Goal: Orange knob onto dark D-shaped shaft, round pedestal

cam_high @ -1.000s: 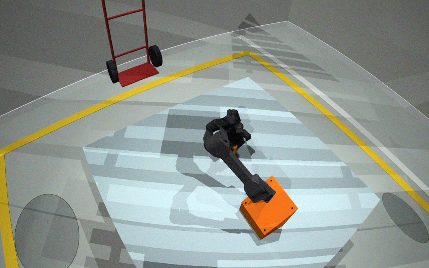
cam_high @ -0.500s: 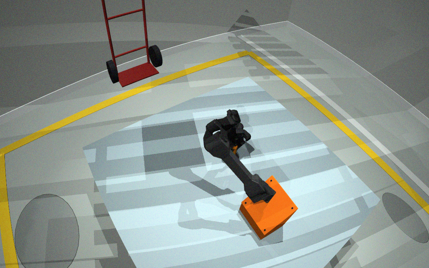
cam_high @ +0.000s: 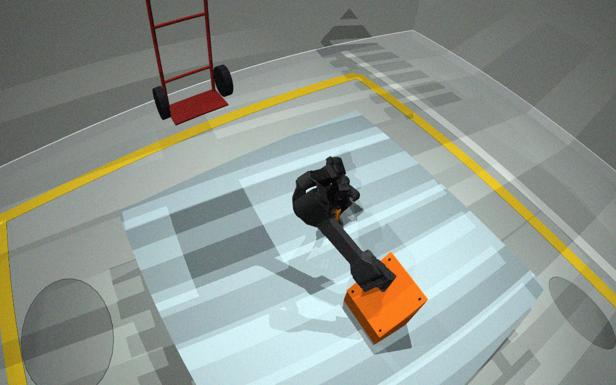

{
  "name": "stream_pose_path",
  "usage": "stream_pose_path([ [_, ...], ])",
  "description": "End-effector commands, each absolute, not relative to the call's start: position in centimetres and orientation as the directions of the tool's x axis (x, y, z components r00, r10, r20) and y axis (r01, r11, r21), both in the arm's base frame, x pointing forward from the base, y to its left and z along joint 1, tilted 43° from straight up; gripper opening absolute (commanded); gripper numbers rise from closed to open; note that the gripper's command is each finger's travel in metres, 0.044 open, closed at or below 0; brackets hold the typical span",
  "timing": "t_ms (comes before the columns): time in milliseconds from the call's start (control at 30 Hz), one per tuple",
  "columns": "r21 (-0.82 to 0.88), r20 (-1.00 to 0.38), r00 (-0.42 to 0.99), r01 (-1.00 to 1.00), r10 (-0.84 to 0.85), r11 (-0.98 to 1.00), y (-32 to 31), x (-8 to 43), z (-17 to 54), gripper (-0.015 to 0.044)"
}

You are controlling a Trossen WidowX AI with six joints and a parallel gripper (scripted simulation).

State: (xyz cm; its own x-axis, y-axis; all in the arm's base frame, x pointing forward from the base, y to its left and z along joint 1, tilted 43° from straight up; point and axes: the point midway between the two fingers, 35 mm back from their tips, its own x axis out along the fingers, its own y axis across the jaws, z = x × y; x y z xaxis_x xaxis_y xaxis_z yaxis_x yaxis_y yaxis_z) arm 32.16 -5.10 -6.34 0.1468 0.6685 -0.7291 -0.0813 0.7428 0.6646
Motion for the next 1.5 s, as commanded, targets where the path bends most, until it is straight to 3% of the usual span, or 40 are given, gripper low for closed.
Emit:
stream_pose_path([
  [0,0.660,-0.731,0.153,-0.092,0.665,0.746,-5.32,32.54,-6.32,0.0000],
  [1467,0.650,-0.731,0.153,-0.144,0.666,0.746,-5.02,32.08,-6.54,0.0000],
])
